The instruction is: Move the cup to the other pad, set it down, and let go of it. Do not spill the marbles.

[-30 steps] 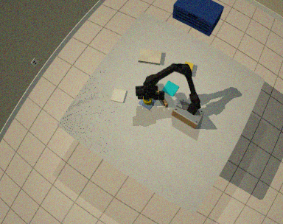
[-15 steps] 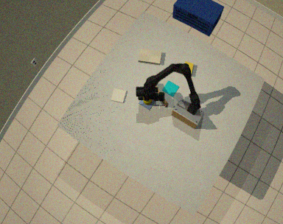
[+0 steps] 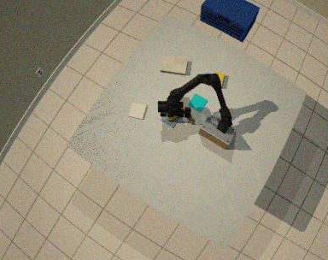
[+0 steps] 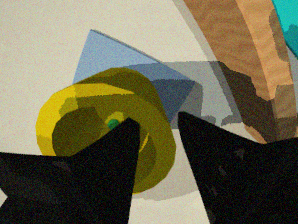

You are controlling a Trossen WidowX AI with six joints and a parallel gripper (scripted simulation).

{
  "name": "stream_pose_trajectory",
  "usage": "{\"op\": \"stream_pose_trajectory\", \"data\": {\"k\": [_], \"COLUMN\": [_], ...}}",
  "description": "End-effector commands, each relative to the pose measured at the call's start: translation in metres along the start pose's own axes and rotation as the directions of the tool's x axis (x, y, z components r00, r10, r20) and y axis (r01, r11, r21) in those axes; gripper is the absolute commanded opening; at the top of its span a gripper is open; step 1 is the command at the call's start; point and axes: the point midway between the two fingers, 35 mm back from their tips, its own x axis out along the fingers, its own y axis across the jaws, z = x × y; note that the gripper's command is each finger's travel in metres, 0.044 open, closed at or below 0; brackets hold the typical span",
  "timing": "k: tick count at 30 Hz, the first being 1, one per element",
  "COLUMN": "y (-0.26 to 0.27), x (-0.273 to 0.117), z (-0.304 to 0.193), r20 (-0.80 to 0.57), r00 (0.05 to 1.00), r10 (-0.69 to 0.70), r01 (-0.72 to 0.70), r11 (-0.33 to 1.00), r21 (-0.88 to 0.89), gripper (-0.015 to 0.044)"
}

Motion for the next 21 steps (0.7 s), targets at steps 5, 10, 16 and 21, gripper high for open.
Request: {"op": "stream_pose_trajectory", "data": {"k": [5,10,16,21], "y": [0.0001,0.0001,0.0001,0.0013], "x": [-0.0003,-0.0003,-0.0003,-0.0083], "z": [0.0001,0.0001,0.0001,0.0000], "r20": [0.000,0.000,0.000,-0.001], "r00": [1.000,1.000,1.000,1.000], "r10": [0.000,0.000,0.000,0.001], "r01": [0.000,0.000,0.000,-0.001], "r11": [1.000,1.000,1.000,1.000], "r21": [0.000,0.000,0.000,0.000], "gripper": [0.0080,0.0047,0.0000,0.0000]}}
